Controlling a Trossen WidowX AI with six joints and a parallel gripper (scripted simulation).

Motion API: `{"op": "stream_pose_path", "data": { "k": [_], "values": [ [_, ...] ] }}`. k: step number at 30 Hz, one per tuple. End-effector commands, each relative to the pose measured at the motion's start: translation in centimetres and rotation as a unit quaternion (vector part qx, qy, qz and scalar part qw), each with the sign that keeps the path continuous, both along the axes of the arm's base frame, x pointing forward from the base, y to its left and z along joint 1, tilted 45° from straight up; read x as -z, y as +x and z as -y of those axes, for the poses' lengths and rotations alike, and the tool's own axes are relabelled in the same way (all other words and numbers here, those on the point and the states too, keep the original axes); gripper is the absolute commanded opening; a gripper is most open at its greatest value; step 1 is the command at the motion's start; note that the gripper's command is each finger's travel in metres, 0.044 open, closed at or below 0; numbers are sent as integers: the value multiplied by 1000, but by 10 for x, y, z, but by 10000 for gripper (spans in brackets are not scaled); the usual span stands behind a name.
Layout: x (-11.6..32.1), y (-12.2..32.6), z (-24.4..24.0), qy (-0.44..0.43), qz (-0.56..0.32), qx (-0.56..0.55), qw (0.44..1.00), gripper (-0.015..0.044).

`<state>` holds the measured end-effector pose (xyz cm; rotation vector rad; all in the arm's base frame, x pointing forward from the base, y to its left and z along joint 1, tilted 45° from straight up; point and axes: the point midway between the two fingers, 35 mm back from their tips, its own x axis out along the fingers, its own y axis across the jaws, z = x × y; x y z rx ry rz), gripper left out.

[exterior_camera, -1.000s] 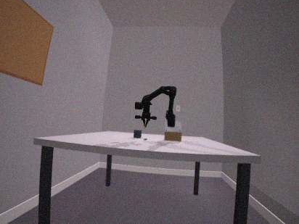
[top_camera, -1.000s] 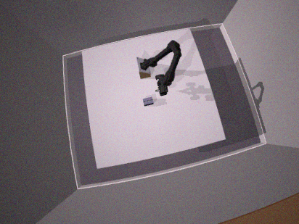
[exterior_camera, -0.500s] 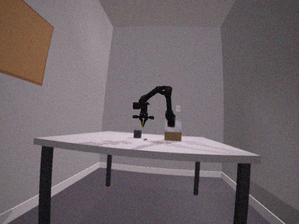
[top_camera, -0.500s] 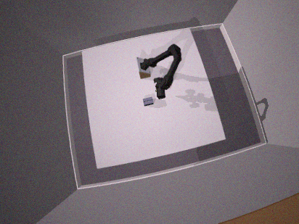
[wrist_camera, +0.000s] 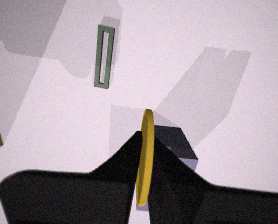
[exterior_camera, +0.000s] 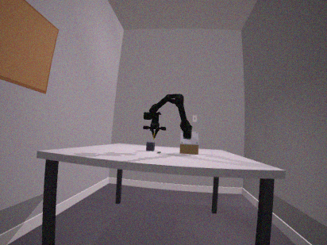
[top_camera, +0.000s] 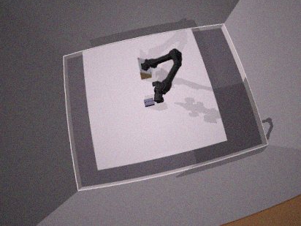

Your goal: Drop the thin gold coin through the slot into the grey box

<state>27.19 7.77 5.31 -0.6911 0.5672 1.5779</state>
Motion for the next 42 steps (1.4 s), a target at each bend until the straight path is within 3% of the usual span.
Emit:
{"op": "stream_pose_path", "data": {
  "k": [1,42],
  "values": [
    [6,6,5,-2,2,-2,1000,0],
    [61,47,53,2,2,0,1000,0]
  ]
}}
